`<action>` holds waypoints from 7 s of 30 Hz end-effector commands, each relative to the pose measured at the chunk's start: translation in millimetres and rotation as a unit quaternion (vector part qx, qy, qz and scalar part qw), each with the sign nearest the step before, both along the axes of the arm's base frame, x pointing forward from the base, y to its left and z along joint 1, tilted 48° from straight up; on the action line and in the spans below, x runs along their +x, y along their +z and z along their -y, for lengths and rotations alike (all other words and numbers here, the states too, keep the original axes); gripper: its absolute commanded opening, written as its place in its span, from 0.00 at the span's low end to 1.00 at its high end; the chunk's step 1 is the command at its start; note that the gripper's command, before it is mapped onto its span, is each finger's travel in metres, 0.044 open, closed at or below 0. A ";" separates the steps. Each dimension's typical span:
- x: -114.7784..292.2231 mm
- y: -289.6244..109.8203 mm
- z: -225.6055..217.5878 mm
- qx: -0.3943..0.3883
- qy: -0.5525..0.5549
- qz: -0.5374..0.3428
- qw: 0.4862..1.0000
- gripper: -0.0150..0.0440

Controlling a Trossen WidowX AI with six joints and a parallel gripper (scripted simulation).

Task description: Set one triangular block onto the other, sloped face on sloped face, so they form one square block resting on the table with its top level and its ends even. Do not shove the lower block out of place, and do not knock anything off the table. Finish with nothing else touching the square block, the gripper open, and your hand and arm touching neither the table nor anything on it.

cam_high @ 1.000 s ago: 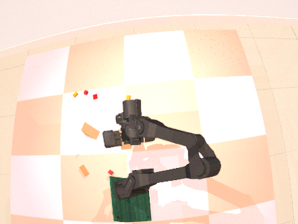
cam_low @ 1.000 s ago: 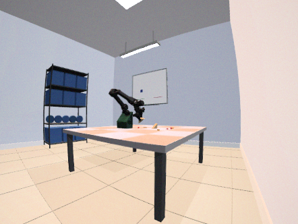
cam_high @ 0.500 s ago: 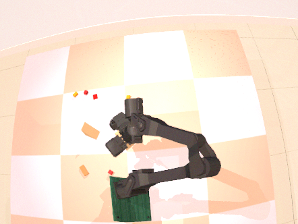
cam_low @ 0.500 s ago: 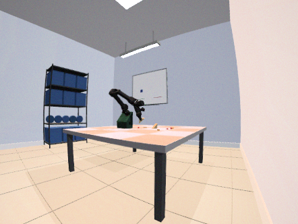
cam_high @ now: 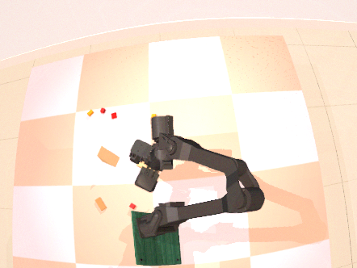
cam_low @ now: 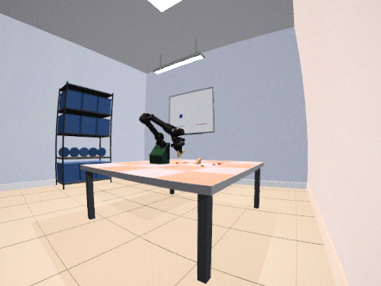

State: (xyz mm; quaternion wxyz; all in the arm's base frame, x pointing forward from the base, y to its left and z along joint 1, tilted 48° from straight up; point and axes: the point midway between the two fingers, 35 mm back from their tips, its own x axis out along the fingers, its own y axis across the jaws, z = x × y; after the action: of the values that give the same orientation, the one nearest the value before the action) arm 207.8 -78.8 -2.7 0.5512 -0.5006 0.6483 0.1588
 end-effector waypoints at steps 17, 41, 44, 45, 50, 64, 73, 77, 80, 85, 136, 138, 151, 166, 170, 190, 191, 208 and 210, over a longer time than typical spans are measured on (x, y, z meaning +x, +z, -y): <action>44.0 -17.7 -50.5 0.009 0.011 -0.006 1.000 0.25; 76.7 -73.7 -95.5 0.006 0.011 -0.004 1.000 0.25; 78.4 -86.1 -88.7 0.006 0.011 -0.004 1.000 0.25; 78.8 -90.3 -86.4 0.006 0.011 -0.004 1.000 0.25; 79.6 -110.6 -74.4 0.005 0.011 -0.004 1.000 0.25; 83.5 -141.8 -55.7 0.004 0.011 -0.004 1.000 0.25; 83.9 -141.4 -56.4 0.004 0.012 -0.004 1.000 0.25; 84.4 -141.1 -56.5 0.005 0.012 -0.004 1.000 0.25; 84.2 -141.3 -56.3 0.004 0.012 -0.004 1.000 0.25; 84.5 -141.1 -56.2 0.004 0.013 -0.004 1.000 0.25; 87.8 -161.2 -44.1 0.004 0.012 -0.005 1.000 0.25; 87.8 -161.4 -44.0 0.004 0.012 -0.005 1.000 0.25; 87.4 -162.6 -43.5 0.004 0.010 -0.005 1.000 0.25; 87.3 -162.7 -43.3 0.004 0.010 -0.006 1.000 0.57; 87.3 -162.7 -43.3 0.004 0.010 -0.006 1.000 0.74; 81.7 -84.9 -86.5 0.007 0.010 -0.006 1.000 1.00; 78.8 -74.4 -91.6 0.006 0.010 -0.006 1.000 1.00; 81.6 -67.0 -97.9 0.009 0.019 0.003 1.000 1.00; 81.6 -67.0 -97.9 0.009 0.019 0.003 1.000 1.00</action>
State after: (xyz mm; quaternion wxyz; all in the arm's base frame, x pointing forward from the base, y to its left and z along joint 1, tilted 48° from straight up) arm 289.0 19.0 -69.7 0.5547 -0.5075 0.6366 0.1719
